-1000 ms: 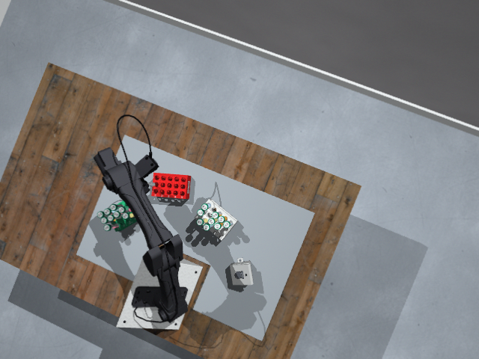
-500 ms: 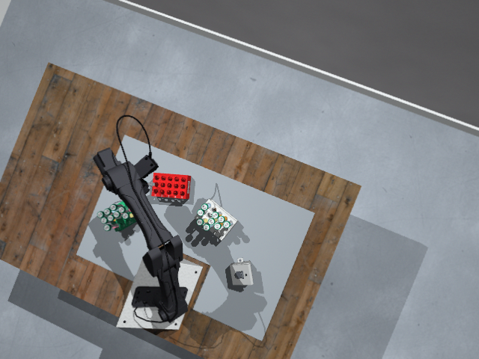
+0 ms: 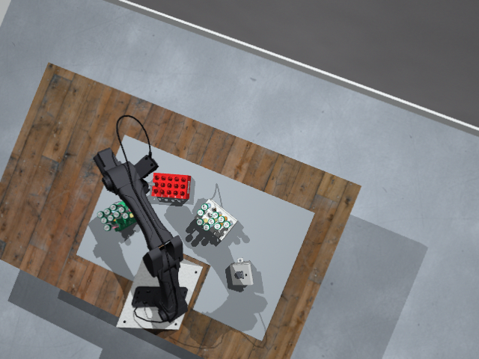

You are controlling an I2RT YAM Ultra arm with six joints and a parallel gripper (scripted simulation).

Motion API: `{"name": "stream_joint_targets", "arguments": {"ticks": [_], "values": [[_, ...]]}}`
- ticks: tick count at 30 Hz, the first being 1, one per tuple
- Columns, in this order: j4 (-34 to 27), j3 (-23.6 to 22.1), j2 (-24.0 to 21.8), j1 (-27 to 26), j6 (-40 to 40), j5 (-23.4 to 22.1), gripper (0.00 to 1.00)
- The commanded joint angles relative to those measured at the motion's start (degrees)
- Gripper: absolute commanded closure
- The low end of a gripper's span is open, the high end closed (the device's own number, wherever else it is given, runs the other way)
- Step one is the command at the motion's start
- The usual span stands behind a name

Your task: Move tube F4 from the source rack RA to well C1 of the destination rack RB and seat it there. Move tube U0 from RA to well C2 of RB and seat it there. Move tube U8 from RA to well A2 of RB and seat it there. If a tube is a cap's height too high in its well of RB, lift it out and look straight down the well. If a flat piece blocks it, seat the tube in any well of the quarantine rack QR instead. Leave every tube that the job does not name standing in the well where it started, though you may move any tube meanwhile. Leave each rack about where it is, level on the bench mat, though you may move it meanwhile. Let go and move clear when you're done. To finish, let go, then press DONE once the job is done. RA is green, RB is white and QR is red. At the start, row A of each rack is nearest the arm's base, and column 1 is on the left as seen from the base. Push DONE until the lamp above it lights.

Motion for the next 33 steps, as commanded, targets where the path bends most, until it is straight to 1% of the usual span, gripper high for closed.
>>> {"name": "stream_joint_targets", "arguments": {"ticks": [1, 30, 32, 33], "values": [[-1.3, 1.4, -1.7, 0.6, -0.6, 1.2, 1.0], [-1.3, 1.6, -1.6, 0.3, -0.7, 1.3, 1.0], [-1.3, 0.9, -3.7, 1.2, 0.0, 1.0, 1.0], [-1.3, 0.6, -3.7, 1.4, 0.3, 0.9, 1.0]]}}
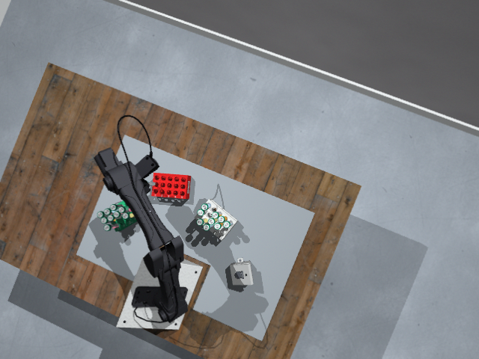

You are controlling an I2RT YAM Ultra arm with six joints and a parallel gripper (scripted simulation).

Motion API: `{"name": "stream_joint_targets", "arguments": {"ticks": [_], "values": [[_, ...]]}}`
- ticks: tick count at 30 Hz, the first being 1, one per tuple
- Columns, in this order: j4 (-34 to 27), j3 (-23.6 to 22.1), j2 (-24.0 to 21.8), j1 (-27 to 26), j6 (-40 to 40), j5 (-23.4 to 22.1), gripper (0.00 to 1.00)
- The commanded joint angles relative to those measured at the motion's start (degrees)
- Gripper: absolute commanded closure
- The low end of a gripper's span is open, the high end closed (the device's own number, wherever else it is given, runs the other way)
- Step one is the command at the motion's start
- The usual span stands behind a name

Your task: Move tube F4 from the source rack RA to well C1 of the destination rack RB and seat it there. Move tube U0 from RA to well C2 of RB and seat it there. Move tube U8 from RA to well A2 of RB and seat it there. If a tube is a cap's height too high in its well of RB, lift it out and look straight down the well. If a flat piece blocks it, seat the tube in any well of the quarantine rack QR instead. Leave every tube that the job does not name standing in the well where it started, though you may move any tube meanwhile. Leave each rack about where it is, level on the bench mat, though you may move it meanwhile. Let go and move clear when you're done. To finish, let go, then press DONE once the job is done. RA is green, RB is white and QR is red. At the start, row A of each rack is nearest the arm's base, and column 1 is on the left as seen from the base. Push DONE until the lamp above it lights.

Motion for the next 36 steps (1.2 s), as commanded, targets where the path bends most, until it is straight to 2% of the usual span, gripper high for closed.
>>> {"name": "stream_joint_targets", "arguments": {"ticks": [1, 2, 3, 6, 7, 9, 21, 23, 36], "values": [[-1.2, 0.3, -3.3, 1.7, 0.8, 0.8, 1.0], [-1.2, 0.0, -3.3, 1.9, 1.0, 0.4, 1.0], [-1.2, -2.6, -3.3, 2.0, 1.2, 0.1, 1.0], [-1.2, -2.9, -3.4, 2.1, 1.4, -0.3, 1.0], [-1.2, -3.6, -1.7, 2.3, 1.7, -0.5, 1.0], [-1.2, -4.2, -3.8, 2.5, 2.1, -0.8, 1.0], [2.5, -12.3, -7.8, 4.2, 3.8, -1.7, 1.0], [2.5, -12.3, -7.8, 4.2, 3.8, -1.7, 1.0], [5.3, -19.9, -11.9, 5.9, 5.4, -2.7, 1.0]]}}
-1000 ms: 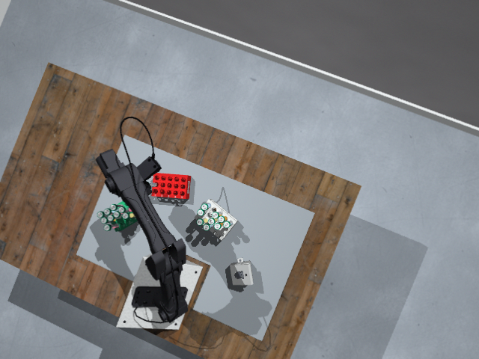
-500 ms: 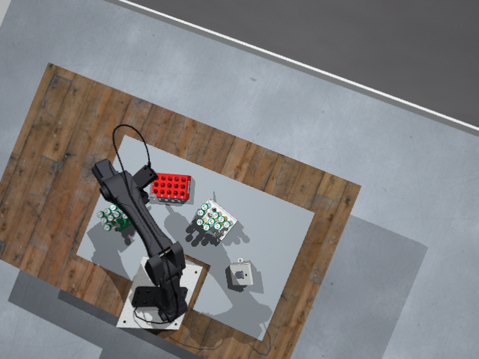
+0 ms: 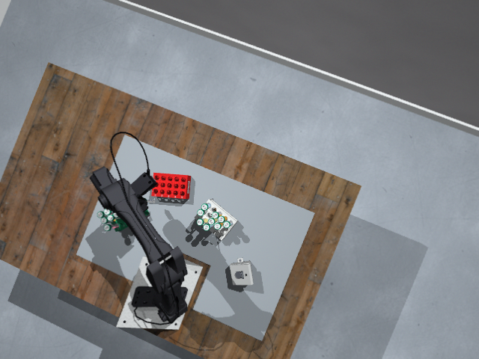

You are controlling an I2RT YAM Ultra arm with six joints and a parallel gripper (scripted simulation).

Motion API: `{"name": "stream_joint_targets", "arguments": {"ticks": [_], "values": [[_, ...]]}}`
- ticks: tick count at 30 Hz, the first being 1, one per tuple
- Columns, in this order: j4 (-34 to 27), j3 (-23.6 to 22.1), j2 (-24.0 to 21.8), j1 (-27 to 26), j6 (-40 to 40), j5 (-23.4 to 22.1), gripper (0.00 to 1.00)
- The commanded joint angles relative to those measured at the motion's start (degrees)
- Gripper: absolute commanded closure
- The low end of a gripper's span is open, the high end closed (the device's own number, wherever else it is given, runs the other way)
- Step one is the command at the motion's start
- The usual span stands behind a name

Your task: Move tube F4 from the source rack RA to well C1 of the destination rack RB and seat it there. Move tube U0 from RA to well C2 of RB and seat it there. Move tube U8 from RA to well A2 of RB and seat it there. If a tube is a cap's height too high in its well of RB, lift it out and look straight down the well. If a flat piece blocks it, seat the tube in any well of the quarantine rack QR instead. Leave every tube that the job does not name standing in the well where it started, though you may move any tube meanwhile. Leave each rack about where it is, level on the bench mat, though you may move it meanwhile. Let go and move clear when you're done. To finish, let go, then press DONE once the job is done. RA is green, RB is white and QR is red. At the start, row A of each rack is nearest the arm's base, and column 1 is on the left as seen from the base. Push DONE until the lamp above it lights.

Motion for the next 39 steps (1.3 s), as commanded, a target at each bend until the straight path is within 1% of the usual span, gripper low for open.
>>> {"name": "stream_joint_targets", "arguments": {"ticks": [1, 4, 10, 12, 13, 14, 15, 17, 19, 21, 33, 34, 36, 38, 39], "values": [[1.9, -2.1, -2.7, 2.3, 1.1, -0.4, 1.0], [2.1, -2.6, -3.0, 2.4, 1.2, -0.5, 1.0], [3.1, -5.7, -4.7, 3.3, 1.9, -1.0, 1.0], [3.2, -5.8, -4.8, 3.3, 2.0, -0.7, 1.0], [3.2, -4.4, -4.9, 3.3, 1.9, -0.7, 1.0], [3.2, -4.2, -4.9, 3.3, 1.9, -0.6, 1.0], [3.2, -6.4, -5.4, 3.1, 1.5, -0.1, 1.0], [3.4, -7.5, -6.6, 2.6, 0.6, 0.2, 1.0], [3.5, -8.8, -7.8, 1.0, 0.2, 0.5, 1.0], [3.5, -8.8, -7.8, 1.0, 0.2, 0.5, 1.0], [3.6, -14.9, -15.0, -2.1, -2.6, 2.4, 1.0], [3.6, -15.0, -15.2, -1.6, -2.7, 2.4, 1.0], [3.7, -14.5, -15.5, -1.1, 1.7, 2.3, 1.0], [3.7, -14.5, -15.5, -1.1, 1.7, 2.3, 1.0], [3.6, -14.2, -15.4, -1.1, 3.5, 2.3, 1.0]]}}
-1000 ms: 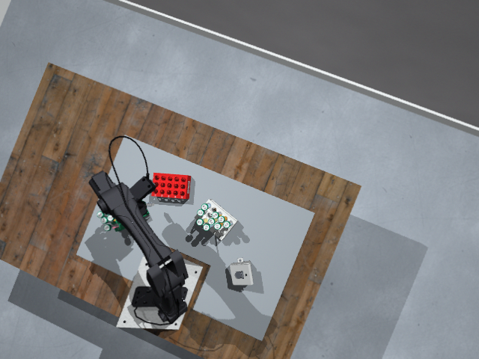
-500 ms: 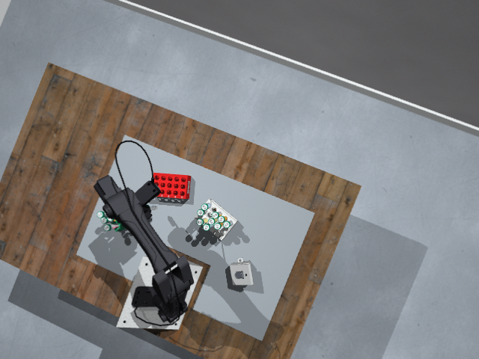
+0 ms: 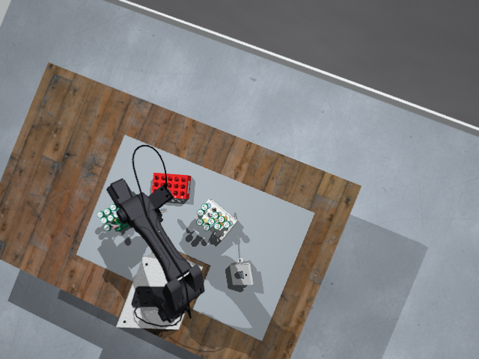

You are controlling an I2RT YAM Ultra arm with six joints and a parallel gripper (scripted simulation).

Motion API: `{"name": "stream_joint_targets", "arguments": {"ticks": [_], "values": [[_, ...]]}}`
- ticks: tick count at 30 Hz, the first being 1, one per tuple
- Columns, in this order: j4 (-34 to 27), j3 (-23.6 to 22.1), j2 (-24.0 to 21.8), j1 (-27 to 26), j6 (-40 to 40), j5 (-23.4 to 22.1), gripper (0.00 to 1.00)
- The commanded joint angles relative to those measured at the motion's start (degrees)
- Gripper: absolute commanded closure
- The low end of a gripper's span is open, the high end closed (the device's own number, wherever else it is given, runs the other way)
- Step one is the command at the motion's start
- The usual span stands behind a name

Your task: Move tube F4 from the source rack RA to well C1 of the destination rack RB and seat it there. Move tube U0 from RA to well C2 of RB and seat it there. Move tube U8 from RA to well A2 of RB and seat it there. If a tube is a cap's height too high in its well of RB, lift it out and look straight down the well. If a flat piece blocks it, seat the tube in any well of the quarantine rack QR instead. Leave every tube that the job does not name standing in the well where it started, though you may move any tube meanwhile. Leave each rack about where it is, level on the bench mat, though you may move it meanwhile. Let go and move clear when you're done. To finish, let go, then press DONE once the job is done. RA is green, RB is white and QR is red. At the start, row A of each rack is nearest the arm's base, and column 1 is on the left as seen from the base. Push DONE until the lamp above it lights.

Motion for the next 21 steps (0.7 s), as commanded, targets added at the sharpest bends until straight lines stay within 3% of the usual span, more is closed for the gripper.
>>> {"name": "stream_joint_targets", "arguments": {"ticks": [1, 14, 19, 21], "values": [[0.6, -0.2, -1.1, 1.2, 4.9, 1.3, 1.0], [0.8, -0.5, -1.4, 1.1, 28.9, 1.1, 1.0], [0.4, -0.3, -1.2, 1.2, 32.1, 1.2, 1.0], [0.3, -2.2, -2.6, 0.5, 32.1, 1.5, 1.0]]}}
